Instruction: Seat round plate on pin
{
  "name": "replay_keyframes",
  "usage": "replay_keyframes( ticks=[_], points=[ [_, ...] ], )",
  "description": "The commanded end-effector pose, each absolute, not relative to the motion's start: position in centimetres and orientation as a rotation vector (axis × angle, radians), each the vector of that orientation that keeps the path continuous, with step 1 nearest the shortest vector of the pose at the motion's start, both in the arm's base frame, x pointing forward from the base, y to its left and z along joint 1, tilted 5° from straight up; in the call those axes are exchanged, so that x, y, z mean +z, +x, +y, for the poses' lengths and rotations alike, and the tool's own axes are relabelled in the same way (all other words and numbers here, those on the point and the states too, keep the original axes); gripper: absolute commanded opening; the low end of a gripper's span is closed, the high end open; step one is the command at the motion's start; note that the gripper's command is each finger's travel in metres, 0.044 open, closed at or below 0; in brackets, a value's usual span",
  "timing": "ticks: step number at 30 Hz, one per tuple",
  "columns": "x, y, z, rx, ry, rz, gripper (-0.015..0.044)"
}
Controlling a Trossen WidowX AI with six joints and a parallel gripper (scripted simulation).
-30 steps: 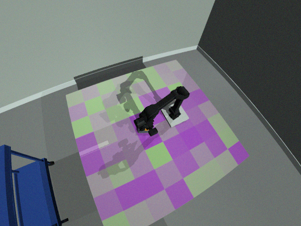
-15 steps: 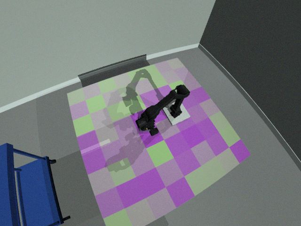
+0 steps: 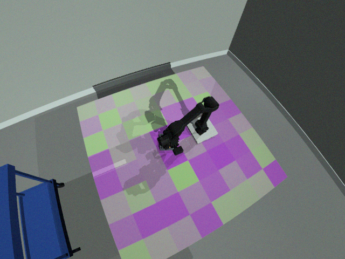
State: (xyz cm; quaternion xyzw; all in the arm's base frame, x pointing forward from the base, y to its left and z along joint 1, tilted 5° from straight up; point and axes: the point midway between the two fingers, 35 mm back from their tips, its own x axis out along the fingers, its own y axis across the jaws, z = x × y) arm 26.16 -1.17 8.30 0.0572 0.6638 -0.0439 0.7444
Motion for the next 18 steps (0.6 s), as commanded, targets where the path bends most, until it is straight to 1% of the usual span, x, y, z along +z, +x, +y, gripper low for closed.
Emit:
replay_keyframes(
  ticks=[1, 18],
  points=[
    [8.0, 25.5, -1.1, -0.099, 0.131, 1.461, 0.0000],
    [7.8, 23.8, -1.4, -0.099, 0.131, 1.462, 0.0000]
  ],
)
